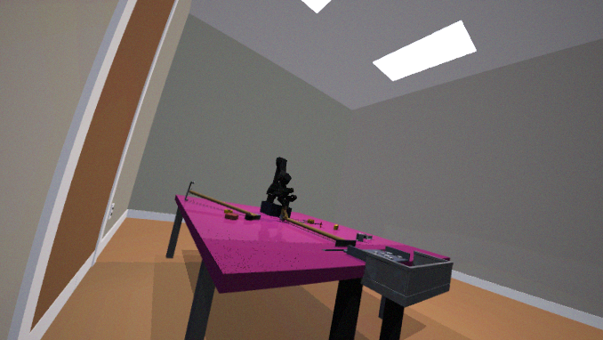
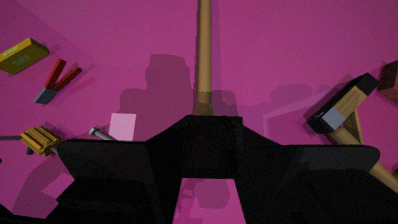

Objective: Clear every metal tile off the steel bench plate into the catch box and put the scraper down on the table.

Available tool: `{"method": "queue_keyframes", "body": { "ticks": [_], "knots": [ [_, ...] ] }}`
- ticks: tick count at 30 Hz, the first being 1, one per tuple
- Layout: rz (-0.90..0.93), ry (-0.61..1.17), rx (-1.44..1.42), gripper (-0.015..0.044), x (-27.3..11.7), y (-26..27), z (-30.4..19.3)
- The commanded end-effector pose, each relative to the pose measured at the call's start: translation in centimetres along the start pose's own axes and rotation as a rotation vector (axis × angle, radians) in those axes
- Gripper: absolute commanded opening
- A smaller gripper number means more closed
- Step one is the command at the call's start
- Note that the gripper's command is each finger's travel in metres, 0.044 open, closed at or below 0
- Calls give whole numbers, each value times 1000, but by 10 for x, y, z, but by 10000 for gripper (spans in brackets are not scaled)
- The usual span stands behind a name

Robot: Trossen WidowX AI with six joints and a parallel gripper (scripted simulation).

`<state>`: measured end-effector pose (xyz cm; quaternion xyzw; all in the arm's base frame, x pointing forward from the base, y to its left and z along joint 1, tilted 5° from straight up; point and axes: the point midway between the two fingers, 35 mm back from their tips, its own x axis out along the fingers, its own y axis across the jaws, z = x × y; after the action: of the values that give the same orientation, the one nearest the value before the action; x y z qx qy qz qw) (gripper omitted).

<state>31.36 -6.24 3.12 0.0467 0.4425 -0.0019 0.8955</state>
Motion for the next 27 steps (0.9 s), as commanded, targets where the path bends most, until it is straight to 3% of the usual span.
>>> {"method": "queue_keyframes", "body": {
  "ticks": [1, 27],
  "knots": [
    [-6, -18, 2, 0, 3, -2, 12],
    [-7, -24, 3, 0, 31, -8, 43]
  ]
}}
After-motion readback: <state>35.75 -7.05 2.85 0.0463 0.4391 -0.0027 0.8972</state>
